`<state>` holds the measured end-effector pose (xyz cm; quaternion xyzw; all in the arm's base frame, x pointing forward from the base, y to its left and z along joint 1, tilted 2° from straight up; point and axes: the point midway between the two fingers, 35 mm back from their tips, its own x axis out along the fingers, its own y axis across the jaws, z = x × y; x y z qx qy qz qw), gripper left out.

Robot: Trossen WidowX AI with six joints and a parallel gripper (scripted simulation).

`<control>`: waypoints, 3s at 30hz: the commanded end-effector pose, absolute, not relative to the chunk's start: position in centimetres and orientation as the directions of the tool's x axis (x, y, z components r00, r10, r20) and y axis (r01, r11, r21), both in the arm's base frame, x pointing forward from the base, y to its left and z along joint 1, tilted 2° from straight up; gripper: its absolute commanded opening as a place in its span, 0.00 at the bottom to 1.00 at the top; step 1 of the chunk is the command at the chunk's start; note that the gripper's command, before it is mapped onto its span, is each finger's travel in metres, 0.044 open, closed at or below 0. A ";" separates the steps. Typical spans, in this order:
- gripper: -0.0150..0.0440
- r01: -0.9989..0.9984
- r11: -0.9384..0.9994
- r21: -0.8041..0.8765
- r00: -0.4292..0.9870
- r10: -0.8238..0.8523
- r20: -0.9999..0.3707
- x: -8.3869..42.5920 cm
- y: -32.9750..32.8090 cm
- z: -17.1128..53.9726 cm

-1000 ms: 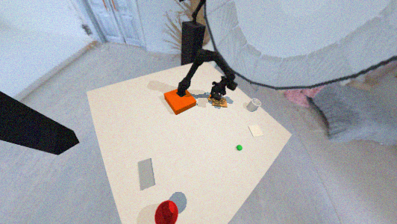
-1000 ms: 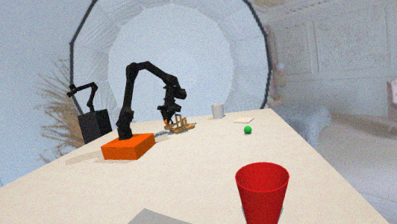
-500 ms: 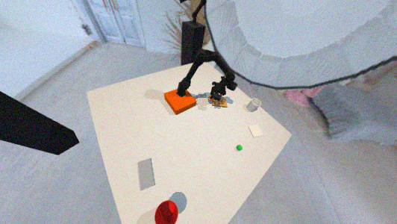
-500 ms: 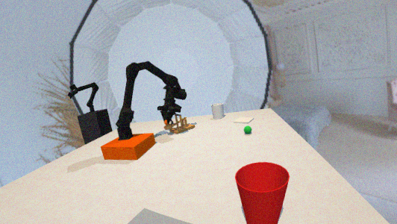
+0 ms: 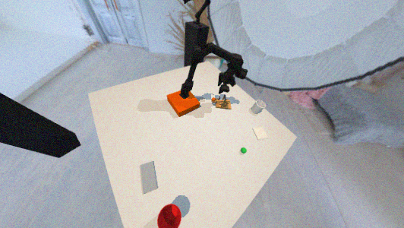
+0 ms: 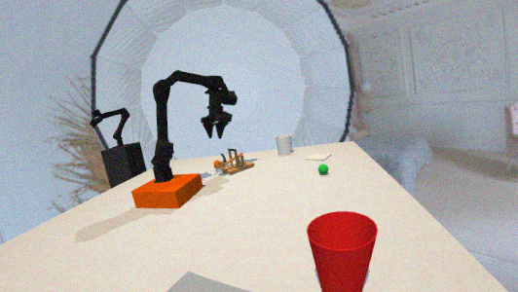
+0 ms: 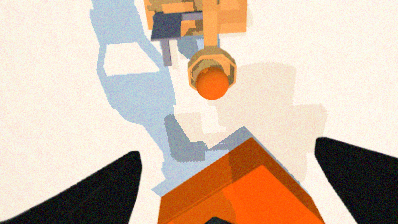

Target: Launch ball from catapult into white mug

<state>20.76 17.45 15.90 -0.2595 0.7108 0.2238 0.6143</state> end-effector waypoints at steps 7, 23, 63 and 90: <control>1.00 -0.653 0.758 -0.002 0.093 0.078 -0.993 28.4 23.3 17.3; 1.00 -0.659 0.751 -0.040 0.486 0.385 -0.784 41.2 32.3 24.7; 0.42 -0.654 0.754 -0.061 0.595 0.463 -0.657 44.9 34.2 28.1; 0.25 -0.699 0.696 -0.163 0.535 0.358 -0.765 41.0 35.0 24.1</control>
